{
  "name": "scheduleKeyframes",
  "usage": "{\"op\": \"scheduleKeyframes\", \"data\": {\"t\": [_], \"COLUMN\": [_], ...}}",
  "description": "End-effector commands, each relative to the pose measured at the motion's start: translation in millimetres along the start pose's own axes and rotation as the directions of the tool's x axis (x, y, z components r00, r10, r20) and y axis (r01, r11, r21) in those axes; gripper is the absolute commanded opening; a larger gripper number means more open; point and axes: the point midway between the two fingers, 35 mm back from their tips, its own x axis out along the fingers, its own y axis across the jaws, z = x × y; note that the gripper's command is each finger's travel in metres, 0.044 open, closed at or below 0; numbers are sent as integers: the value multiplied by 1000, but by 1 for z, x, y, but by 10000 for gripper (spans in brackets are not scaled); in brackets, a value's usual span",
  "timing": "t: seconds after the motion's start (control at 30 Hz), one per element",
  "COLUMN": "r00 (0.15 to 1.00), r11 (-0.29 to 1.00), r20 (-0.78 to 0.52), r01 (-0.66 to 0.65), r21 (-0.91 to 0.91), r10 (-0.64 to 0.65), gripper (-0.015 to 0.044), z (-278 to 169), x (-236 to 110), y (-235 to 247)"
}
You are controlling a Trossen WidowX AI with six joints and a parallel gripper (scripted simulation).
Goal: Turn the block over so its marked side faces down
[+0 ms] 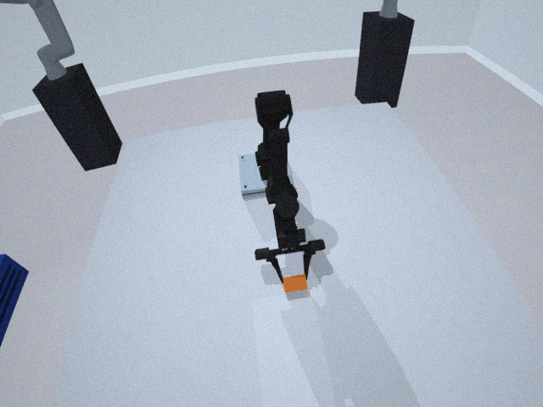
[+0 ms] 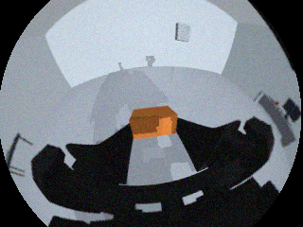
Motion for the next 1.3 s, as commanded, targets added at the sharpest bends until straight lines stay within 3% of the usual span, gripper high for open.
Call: {"op": "scheduleKeyframes", "data": {"t": [0.0, 0.63, 1.17, 1.27], "r00": [999, 997, 997, 997], "r11": [1000, 1000, 1000, 1000], "r20": [44, 72, 72, 72], "r01": [3, 3, 3, 3], "r21": [6, 6, 6, 6], "r10": [-3, -3, -3, -3], "gripper": [0, 0, 420, 440], "z": [-2, 1, 1, 1], "x": [-6, -8, -8, -8], "y": [0, 0, 0, 0]}}
